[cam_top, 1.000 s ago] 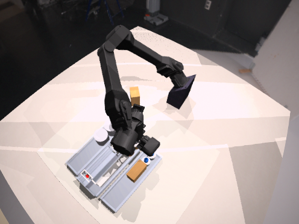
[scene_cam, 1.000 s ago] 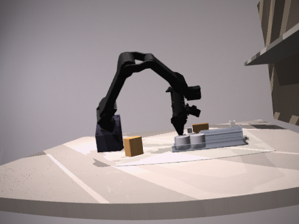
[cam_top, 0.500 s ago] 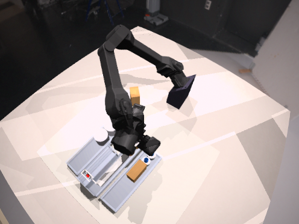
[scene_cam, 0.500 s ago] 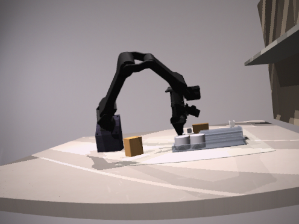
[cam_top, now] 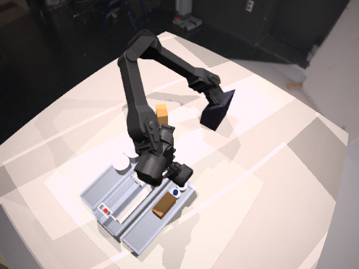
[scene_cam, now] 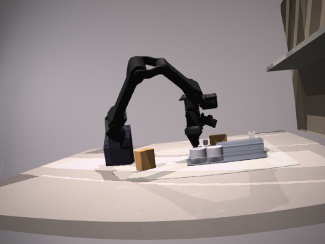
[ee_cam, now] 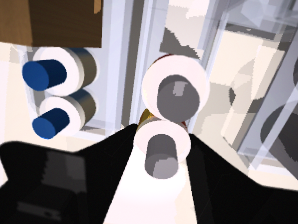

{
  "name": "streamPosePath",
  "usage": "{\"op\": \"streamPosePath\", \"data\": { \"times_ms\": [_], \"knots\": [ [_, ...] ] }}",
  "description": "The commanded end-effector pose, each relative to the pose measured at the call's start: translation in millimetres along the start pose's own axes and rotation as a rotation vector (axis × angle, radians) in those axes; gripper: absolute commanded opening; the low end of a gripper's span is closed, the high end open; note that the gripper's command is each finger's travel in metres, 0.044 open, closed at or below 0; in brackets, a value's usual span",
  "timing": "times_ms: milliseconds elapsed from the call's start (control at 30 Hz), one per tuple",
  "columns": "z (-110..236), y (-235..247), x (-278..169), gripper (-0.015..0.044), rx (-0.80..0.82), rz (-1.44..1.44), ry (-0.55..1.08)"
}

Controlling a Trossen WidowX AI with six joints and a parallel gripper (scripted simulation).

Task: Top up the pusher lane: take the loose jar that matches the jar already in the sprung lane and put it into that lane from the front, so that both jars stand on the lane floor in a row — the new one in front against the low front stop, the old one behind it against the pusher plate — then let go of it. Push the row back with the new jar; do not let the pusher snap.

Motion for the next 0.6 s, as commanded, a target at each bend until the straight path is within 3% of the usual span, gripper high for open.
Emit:
{"op": "streamPosePath", "data": {
  "times_ms": [0, 167, 533, 567],
  "knots": [
    [0.1, 0.3, -0.8, 0.0, -0.003, -0.008, -0.001],
    [0.1, 0.3, -0.8, 0.0, -0.003, -0.008, -0.001],
    [0.0, 0.2, -0.2, 0.0288, -0.003, -0.008, -0.001],
    [0.0, 0.2, -0.2, 0.0288, -0.003, -0.008, -0.001]
  ]
}}
Point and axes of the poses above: the point midway between the two fingers, 35 mm back from their tips, its own z axis back along the fingers, its own y axis across the jaws, x = y × z, the point moved 4 cm from there along z, back along the fingers, and after that the axes turned 10 degrees about z, right-handed, at the moved point
